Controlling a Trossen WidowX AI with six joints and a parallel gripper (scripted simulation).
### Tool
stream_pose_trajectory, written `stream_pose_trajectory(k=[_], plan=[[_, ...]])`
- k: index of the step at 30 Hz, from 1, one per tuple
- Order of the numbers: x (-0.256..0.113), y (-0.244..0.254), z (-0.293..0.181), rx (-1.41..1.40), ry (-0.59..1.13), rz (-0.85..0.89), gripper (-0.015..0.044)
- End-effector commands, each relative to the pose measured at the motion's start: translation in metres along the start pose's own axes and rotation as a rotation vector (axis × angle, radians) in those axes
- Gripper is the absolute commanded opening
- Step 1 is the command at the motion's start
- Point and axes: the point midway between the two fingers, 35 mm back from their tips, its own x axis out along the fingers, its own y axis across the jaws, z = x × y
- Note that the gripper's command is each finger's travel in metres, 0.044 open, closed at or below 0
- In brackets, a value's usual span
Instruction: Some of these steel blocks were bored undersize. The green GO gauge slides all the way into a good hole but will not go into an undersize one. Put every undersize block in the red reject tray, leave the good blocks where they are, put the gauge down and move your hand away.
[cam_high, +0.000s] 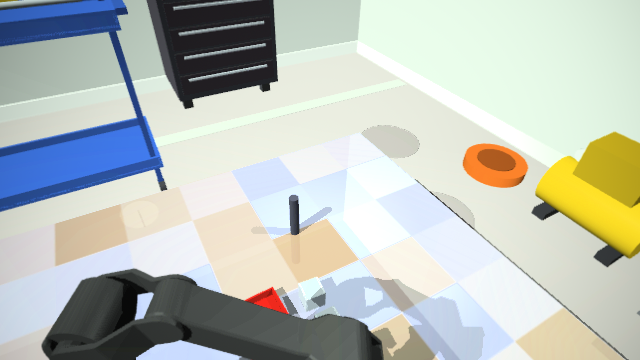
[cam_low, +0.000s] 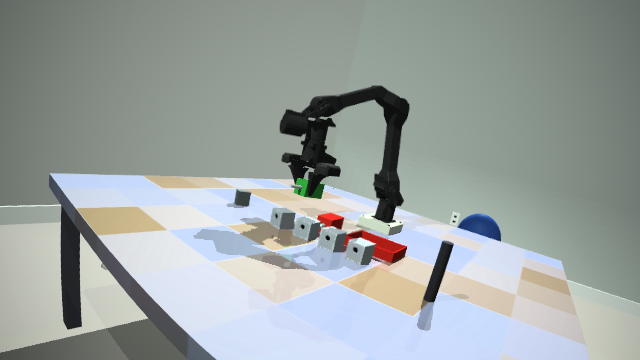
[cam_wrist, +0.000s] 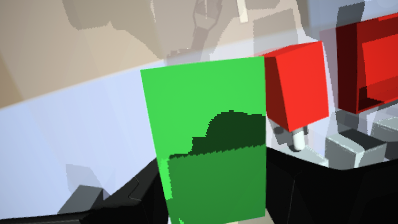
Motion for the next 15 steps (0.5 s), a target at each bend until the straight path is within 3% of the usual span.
stream_pose_trajectory(k=[1,15], plan=[[0.003,0.001,0.000,0.022,0.006,0.007,0.0000],[0.030,0.002,-0.001,0.022,0.006,0.007,0.0000]])
